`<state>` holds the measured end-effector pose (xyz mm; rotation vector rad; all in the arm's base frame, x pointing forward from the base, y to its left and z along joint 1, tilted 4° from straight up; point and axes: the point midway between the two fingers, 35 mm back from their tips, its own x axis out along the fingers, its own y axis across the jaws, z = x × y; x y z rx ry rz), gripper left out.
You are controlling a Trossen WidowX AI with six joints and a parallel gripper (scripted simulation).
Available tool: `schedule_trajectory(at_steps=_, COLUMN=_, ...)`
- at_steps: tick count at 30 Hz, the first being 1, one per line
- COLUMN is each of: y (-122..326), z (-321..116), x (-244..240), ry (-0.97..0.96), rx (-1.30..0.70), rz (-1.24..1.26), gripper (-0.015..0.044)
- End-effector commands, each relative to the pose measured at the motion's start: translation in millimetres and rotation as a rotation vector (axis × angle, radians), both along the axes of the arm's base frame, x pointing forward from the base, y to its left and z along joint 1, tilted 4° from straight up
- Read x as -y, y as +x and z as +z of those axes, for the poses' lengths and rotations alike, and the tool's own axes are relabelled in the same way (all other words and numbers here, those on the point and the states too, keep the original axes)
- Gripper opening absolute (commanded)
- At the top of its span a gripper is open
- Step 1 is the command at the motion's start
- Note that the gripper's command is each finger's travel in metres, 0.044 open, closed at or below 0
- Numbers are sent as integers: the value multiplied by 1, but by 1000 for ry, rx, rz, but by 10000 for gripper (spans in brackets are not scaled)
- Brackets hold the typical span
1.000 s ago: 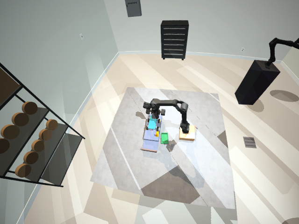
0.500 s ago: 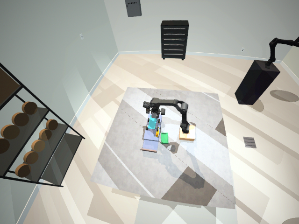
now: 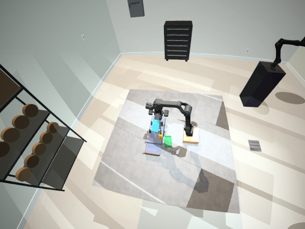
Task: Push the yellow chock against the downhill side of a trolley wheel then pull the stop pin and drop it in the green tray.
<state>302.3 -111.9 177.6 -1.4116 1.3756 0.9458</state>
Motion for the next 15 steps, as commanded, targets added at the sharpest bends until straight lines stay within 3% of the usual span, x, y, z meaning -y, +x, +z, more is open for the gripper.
schedule_trajectory(at_steps=1, y=0, z=2, x=8, ry=-4, rx=0, rz=1, gripper=0)
schedule_trajectory(at_steps=15, y=-4, z=6, x=28, ry=-6, rx=-1, rz=1, gripper=0)
